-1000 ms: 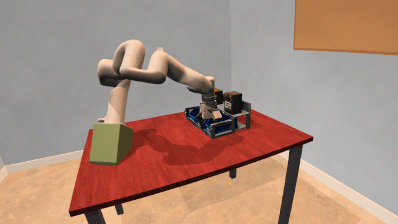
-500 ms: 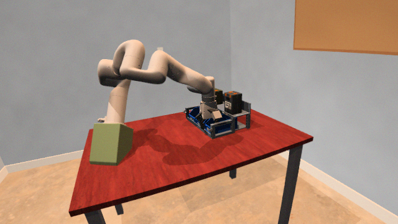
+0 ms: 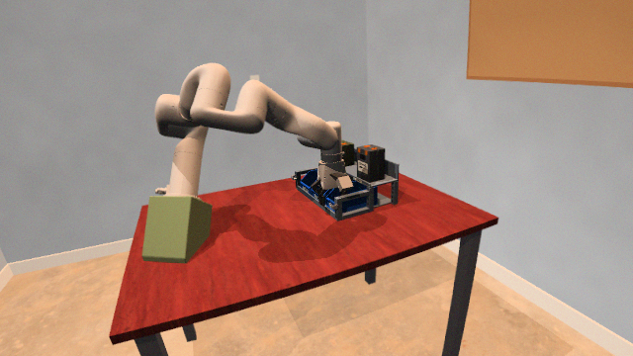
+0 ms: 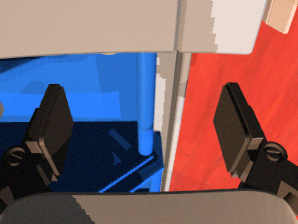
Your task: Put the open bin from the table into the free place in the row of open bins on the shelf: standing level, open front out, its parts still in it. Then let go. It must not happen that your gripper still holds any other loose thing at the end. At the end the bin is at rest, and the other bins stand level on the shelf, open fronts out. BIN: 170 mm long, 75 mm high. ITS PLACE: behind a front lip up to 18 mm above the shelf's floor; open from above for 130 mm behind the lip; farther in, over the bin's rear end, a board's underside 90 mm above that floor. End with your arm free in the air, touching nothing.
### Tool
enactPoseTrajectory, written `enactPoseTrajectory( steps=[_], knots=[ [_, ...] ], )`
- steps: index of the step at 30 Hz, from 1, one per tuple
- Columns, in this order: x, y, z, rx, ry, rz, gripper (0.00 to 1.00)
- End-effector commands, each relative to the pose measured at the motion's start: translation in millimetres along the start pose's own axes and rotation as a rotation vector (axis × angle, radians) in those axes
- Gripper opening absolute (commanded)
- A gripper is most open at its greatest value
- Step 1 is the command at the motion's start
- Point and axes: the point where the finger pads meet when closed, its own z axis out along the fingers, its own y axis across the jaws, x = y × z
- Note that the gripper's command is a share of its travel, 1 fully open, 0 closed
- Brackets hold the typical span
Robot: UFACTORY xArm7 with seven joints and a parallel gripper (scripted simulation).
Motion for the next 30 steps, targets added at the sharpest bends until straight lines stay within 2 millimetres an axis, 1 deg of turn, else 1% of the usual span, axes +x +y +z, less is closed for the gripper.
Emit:
enactPoseTrajectory(
  steps=[1,12,17,29,30],
  knots=[
    [1,-1,-2,0.004,0.002,0.000,1.00],
    [1,-1,-2,0.004,0.002,0.000,1.00],
    [1,-1,-42,0.004,0.002,0.000,1.00],
    [1,-1,-42,0.004,0.002,0.000,1.00],
    [0,-1,-52,0.003,0.002,0.000,1.00]
  ],
)
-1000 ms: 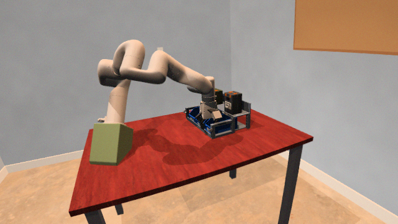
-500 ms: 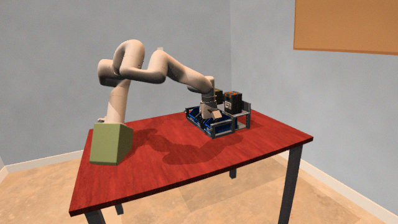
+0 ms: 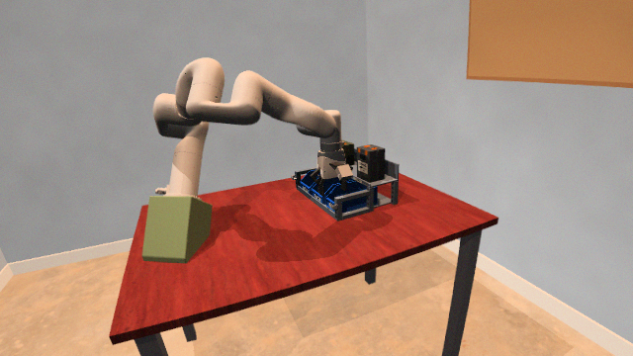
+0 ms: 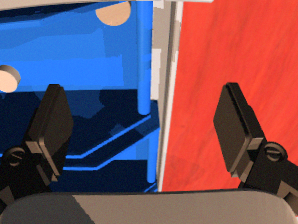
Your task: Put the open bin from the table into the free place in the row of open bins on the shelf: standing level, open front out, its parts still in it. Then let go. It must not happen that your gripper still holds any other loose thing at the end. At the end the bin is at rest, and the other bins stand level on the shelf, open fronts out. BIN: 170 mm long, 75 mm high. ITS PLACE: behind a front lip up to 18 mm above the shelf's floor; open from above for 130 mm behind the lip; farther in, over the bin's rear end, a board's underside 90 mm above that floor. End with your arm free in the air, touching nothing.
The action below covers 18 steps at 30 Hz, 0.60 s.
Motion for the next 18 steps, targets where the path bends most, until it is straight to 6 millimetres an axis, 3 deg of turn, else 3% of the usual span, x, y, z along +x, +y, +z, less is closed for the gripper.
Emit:
enactPoseTrajectory(
  steps=[1,4,18],
  knots=[
    [1,-1,-24,0.004,0.002,0.000,1.00],
    [1,-1,-57,0.004,0.002,0.000,1.00],
    [1,-1,-57,0.004,0.002,0.000,1.00]
  ],
)
